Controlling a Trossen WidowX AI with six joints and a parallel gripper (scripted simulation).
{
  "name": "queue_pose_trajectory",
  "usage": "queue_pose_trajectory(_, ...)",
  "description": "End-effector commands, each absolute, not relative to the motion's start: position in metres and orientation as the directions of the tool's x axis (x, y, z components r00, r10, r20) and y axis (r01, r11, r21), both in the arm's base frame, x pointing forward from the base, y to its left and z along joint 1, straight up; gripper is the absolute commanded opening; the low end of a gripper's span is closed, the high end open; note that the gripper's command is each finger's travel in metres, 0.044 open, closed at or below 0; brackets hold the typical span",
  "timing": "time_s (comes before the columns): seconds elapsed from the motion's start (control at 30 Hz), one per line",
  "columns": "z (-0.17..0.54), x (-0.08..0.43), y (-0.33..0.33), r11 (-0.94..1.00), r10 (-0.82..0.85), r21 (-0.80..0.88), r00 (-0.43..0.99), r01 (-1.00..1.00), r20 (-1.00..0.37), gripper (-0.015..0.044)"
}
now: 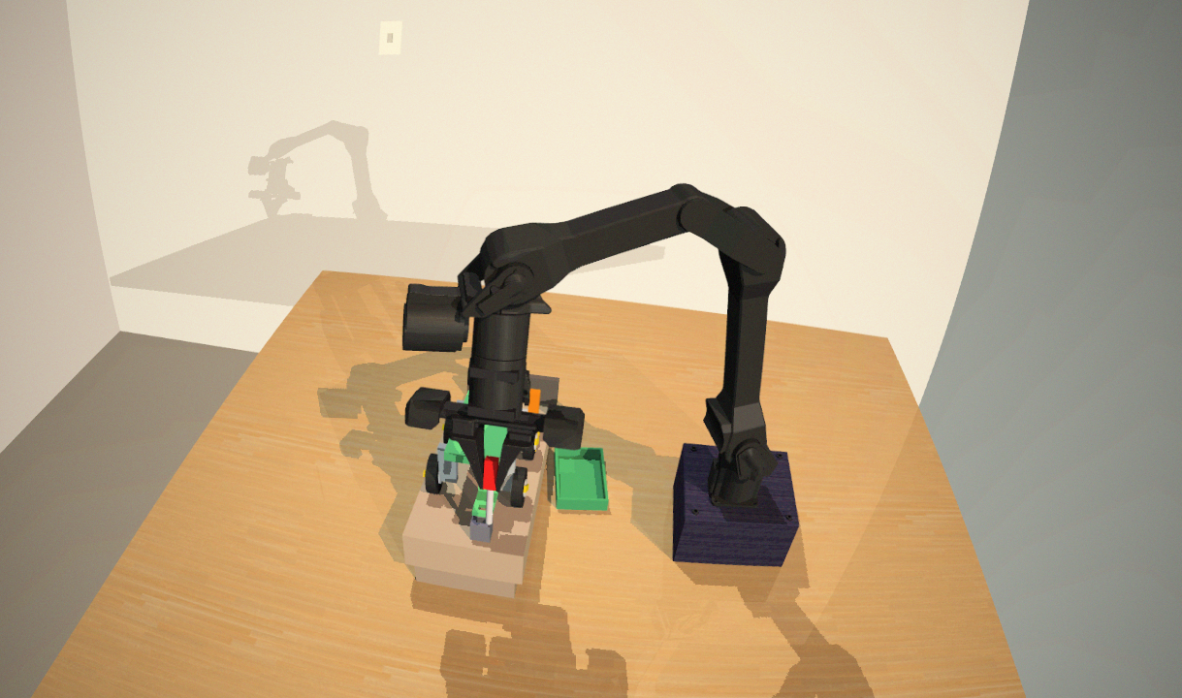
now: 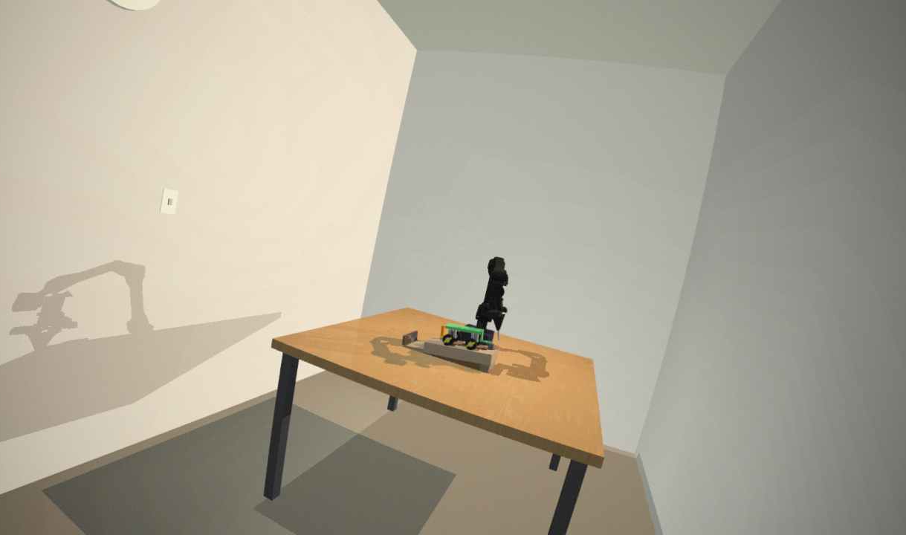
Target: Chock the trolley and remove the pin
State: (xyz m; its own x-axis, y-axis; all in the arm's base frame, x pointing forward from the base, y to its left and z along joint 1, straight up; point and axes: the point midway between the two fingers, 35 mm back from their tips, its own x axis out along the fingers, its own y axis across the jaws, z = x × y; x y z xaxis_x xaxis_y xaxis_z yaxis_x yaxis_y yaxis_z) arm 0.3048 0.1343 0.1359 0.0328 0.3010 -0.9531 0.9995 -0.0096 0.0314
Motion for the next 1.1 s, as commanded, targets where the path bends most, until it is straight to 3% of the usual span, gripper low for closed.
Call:
queue_pose_trajectory(0.0, 0.134, 0.291, 0.135, -0.011, 0.299, 0.029, 0.031, 1.0, -0.954, 0.0)
queue_pose_trajectory(0.6, 0.13, 0.234, 0.137, -0.011, 0.3, 0.024, 0.026, 1.0, -0.954, 0.0)
queue_pose_trajectory(1.07, 0.124, 0.237, 0.101, -0.011, 0.296, 0.024, 0.026, 1.0, -0.955, 0.0)
